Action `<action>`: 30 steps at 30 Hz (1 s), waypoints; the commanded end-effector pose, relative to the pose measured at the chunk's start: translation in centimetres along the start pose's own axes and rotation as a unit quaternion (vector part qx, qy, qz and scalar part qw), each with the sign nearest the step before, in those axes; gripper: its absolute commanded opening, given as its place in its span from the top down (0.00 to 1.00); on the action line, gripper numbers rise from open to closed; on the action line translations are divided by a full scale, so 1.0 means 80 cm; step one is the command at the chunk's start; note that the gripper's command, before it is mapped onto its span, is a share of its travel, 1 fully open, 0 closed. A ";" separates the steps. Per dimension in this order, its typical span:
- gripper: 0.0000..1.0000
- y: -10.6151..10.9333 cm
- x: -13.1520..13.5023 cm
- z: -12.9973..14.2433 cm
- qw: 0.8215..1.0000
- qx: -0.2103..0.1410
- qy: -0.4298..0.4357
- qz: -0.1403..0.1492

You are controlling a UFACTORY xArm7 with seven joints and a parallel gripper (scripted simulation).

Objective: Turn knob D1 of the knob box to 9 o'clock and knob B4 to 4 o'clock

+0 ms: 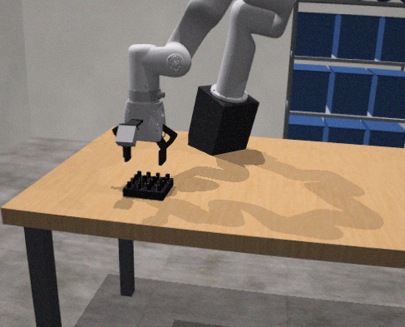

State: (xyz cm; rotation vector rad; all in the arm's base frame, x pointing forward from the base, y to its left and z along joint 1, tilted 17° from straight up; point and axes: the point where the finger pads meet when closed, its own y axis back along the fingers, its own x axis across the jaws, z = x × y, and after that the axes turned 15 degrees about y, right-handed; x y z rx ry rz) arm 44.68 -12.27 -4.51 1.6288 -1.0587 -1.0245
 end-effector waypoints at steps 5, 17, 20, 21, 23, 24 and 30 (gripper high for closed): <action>0.00 0.002 0.002 -0.001 1.000 0.001 0.000 0.001; 0.00 0.002 0.001 0.000 1.000 0.001 0.000 0.001; 0.00 0.002 0.001 0.002 1.000 0.001 0.000 0.001; 0.00 0.002 0.000 0.003 1.000 0.001 0.000 0.001; 0.00 0.002 0.000 0.006 1.000 0.001 0.000 0.001; 0.00 0.002 -0.001 0.008 1.000 0.001 0.000 0.001; 0.00 0.001 -0.004 0.022 1.000 0.001 0.000 0.001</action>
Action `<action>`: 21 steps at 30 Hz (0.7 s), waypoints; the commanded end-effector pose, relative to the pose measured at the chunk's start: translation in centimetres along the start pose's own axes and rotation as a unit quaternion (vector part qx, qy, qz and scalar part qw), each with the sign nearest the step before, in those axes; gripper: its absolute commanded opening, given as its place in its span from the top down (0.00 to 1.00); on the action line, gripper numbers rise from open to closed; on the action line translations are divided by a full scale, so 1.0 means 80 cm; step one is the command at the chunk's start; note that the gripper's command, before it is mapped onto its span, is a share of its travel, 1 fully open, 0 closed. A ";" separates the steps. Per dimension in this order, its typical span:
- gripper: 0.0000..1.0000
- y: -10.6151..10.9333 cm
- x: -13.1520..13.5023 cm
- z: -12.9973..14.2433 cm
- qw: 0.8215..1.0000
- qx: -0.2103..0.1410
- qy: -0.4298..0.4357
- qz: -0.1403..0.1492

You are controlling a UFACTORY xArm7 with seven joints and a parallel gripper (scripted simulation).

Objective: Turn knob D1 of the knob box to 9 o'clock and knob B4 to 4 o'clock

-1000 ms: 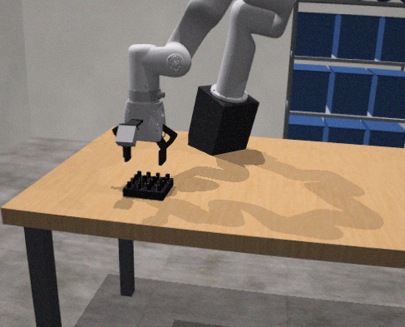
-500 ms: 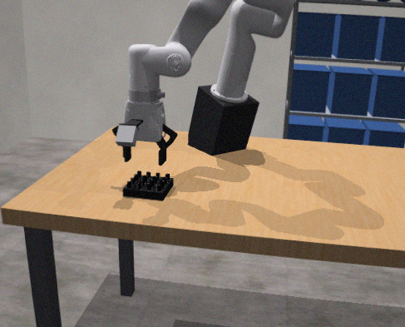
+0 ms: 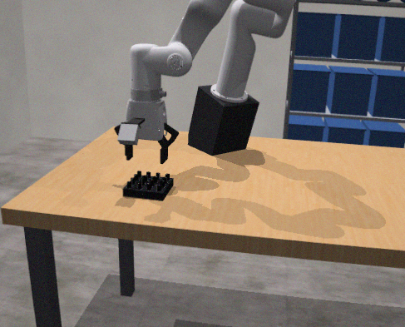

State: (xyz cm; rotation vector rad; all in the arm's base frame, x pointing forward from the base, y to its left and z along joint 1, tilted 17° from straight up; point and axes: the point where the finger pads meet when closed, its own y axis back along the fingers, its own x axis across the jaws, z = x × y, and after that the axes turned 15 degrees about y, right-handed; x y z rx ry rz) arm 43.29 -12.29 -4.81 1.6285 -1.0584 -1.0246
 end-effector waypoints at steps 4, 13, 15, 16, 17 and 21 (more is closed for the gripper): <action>0.00 0.001 -0.001 0.010 1.000 0.002 0.000 0.001; 0.00 0.001 -0.007 0.033 1.000 0.002 0.000 0.001; 0.00 0.001 -0.007 0.037 1.000 0.002 0.000 0.001; 0.00 0.001 -0.008 0.039 1.000 0.002 0.000 0.001; 0.00 0.001 -0.008 0.040 1.000 0.002 0.000 0.001; 0.00 0.001 -0.009 0.043 1.000 0.002 0.000 0.001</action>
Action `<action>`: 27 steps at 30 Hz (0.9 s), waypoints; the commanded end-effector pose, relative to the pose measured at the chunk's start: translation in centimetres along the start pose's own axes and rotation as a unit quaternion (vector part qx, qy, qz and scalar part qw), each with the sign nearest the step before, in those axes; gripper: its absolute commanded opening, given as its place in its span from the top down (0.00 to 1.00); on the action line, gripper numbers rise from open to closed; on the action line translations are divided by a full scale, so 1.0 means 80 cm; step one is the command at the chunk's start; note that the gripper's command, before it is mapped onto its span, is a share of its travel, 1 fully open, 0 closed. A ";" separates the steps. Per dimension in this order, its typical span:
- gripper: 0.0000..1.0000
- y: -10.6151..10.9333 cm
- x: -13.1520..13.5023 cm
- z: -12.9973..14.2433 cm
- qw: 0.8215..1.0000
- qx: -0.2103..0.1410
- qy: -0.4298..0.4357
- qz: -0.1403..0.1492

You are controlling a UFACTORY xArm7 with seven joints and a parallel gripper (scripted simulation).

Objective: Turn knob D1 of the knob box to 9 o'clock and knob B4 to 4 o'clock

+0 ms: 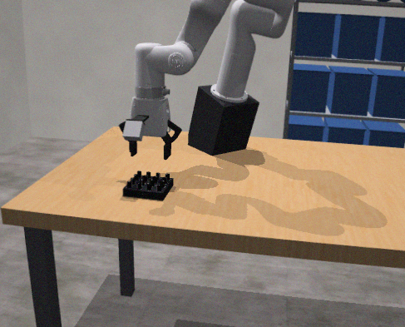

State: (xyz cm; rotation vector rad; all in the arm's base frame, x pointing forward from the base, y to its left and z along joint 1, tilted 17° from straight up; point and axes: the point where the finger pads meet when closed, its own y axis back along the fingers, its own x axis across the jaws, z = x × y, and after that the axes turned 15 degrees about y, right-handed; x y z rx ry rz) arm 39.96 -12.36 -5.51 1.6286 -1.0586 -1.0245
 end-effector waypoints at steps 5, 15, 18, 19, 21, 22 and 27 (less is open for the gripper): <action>0.00 0.001 0.000 0.005 1.000 0.001 0.000 0.001; 0.00 0.001 0.000 0.005 1.000 0.001 0.000 0.001; 0.00 0.001 0.000 0.005 1.000 0.001 0.000 0.001; 0.00 0.001 0.000 0.005 1.000 0.001 0.000 0.001; 0.00 0.001 0.000 0.005 1.000 0.001 0.000 0.001; 0.00 0.001 0.000 0.005 1.000 0.001 0.000 0.001; 0.00 0.001 0.000 0.005 1.000 0.001 0.000 0.001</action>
